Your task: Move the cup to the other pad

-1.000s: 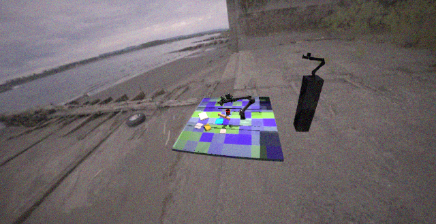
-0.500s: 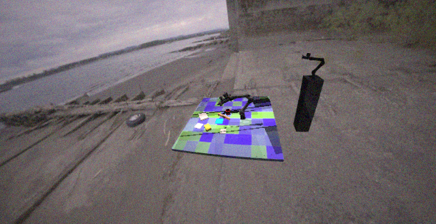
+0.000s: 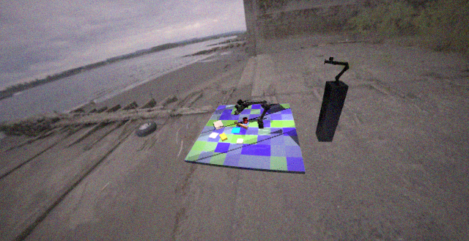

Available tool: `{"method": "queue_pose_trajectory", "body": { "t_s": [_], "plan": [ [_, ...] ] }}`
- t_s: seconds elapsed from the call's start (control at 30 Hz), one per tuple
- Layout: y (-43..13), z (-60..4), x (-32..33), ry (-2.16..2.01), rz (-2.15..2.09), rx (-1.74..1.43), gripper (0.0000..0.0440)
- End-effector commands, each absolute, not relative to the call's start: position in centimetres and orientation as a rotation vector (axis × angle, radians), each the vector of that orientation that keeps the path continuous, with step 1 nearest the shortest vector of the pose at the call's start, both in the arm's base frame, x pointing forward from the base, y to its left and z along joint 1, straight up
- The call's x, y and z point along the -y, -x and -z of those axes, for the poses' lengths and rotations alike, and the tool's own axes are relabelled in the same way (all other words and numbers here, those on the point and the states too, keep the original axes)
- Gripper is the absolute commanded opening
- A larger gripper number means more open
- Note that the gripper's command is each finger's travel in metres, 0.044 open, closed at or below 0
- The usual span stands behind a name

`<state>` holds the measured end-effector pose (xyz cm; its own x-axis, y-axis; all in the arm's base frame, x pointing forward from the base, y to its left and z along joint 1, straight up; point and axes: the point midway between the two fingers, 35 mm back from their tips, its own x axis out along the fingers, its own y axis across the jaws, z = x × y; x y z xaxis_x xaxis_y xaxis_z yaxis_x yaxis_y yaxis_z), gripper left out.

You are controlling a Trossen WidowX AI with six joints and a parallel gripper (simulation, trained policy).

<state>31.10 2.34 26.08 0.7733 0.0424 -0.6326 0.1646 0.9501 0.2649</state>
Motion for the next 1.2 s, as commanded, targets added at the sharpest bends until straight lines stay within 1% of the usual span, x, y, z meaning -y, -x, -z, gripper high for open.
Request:
{"method": "queue_pose_trajectory", "body": {
  "t_s": [0.0, 0.57, 0.93, 1.17],
  "plan": [
    [-30.9, -25.6, -2.5, -0.325, 0.08, -0.758, 0.0097],
    [-29.2, -23.3, -2.1, -0.287, 0.15, -1.036, 0.0112],
    [-27.8, -22.0, -1.3, -0.236, 0.191, -1.213, 0.0106],
    [-26.9, -21.1, -0.5, -0.2, 0.21, -1.322, 0.0111]
  ]
}}
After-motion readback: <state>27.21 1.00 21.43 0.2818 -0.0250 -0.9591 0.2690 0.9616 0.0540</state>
